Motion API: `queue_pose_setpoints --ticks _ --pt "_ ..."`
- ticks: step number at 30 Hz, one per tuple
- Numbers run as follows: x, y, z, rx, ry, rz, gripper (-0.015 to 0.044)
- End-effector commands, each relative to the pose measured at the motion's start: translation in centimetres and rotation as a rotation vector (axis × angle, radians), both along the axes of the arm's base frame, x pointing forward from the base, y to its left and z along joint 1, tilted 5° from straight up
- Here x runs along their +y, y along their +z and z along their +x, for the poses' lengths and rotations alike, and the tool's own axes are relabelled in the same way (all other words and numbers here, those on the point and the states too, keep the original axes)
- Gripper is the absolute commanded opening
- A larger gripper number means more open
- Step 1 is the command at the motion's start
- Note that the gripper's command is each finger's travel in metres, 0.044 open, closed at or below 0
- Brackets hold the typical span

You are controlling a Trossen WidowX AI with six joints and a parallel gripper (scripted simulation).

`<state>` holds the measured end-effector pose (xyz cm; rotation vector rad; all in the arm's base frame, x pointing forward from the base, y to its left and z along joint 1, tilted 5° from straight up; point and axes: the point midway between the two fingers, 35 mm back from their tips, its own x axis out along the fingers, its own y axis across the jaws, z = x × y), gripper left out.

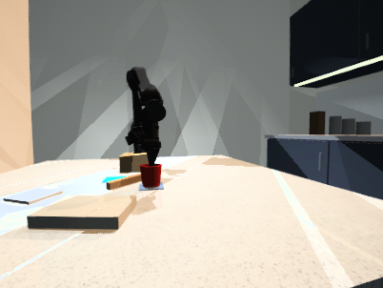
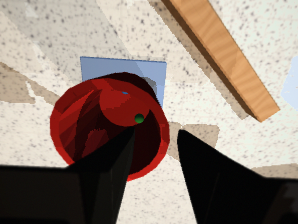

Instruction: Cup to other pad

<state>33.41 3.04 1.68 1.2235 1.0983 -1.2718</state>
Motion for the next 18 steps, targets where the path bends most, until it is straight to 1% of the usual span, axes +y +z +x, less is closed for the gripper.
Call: queue_pose_setpoints --ticks 1,13,18 --pt "-0.2 -0.8 -0.1 0.005 0.002 -0.005 0.0148" --pt "-0.4 -2.8 -0.2 0.006 0.002 -0.006 0.0148" --pt "-0.4 -2.9 -0.2 0.006 0.002 -0.006 0.0148"
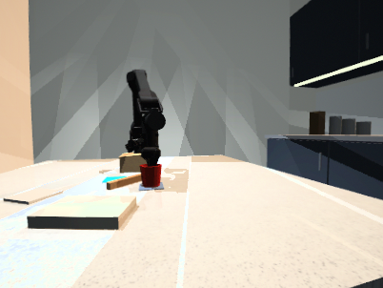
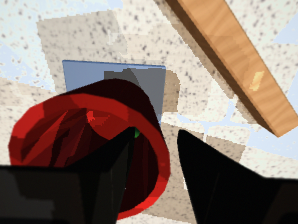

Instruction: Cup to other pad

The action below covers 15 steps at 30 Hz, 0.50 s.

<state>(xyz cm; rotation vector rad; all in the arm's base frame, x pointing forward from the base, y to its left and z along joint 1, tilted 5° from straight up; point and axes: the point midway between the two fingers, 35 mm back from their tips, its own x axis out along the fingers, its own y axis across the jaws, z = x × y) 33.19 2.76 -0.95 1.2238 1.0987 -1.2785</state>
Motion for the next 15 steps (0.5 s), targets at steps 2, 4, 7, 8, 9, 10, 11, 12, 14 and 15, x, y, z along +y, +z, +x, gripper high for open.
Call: queue_pose_setpoints --ticks 2,4,7,8,9,10,11,12,14,15 --pt "0.00 -0.05 -0.02 0.001 0.000 0.000 0.0122" --pt "0.00 -0.05 -0.02 0.001 0.000 0.000 0.0089" --pt "0.00 -0.05 -0.02 0.001 0.000 0.000 0.0069" --pt "0.00 -0.05 -0.02 0.001 0.000 0.000 0.0062" --pt "0.00 -0.05 -0.02 0.001 0.000 0.000 0.0055" --pt "0.00 -0.05 -0.02 0.001 0.000 0.000 0.0049" --pt "0.00 -0.05 -0.02 0.001 0.000 0.000 0.0042" --pt "0.00 -0.05 -0.02 0.001 0.000 0.000 0.0035" --pt "0.00 -0.05 -0.02 0.001 0.000 0.000 0.0022" --pt "0.00 -0.05 -0.02 0.001 0.000 0.000 0.0015"
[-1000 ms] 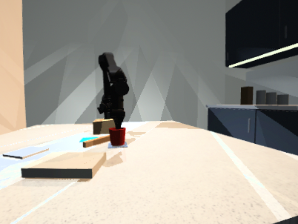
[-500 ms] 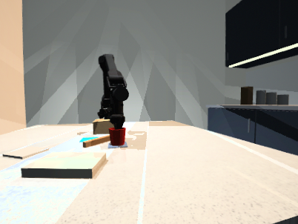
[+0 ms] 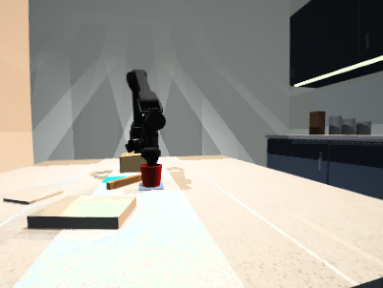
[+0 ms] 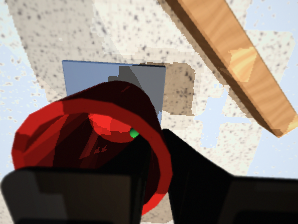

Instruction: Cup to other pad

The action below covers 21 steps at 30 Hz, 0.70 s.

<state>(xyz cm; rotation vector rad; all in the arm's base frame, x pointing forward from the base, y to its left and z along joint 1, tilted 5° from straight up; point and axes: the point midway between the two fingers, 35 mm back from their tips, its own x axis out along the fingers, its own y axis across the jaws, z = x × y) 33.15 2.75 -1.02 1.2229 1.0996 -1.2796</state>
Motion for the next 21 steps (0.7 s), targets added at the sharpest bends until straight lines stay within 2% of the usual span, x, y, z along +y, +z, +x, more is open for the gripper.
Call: queue_pose_setpoints --ticks 1,7,21 --pt "0.0 0.0 0.0 -0.001 0.000 0.000 0.0009" --pt "0.0 0.5 0.0 -0.001 0.001 0.000 0.0000" --pt "0.5 5.1 -0.2 0.000 0.006 -0.004 0.0000"
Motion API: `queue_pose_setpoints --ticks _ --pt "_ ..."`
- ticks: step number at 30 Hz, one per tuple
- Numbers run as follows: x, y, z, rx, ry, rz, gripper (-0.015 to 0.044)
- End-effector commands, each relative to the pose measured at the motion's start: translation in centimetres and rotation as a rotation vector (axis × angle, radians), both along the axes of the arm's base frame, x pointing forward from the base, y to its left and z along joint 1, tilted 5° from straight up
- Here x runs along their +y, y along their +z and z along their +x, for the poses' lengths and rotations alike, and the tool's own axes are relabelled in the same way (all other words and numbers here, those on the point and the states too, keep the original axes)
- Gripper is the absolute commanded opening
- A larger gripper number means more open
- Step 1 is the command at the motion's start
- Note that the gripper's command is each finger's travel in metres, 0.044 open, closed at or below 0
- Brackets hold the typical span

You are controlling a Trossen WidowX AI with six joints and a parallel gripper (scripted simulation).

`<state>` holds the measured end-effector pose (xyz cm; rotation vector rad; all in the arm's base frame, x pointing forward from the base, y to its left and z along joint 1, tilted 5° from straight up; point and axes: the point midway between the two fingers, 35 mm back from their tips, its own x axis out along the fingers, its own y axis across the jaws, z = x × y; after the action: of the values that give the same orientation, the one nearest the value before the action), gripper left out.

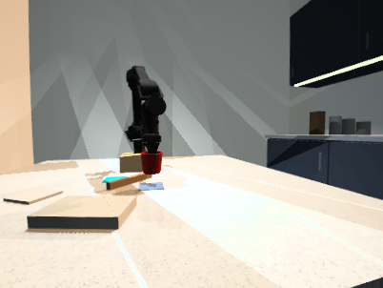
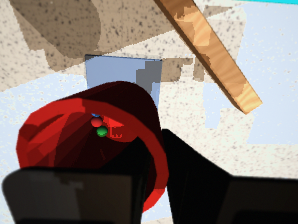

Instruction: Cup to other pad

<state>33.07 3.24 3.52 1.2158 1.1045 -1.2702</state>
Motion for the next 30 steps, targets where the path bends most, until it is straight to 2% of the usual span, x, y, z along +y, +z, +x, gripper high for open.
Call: queue_pose_setpoints --ticks 1,19,30 --pt "0.0 0.5 0.0 0.001 -0.005 -0.004 0.0000" --pt "0.0 0.3 0.0 -0.001 0.000 0.000 0.0000" --pt "-1.4 0.4 -1.5 0.001 -0.003 -0.004 0.0000"
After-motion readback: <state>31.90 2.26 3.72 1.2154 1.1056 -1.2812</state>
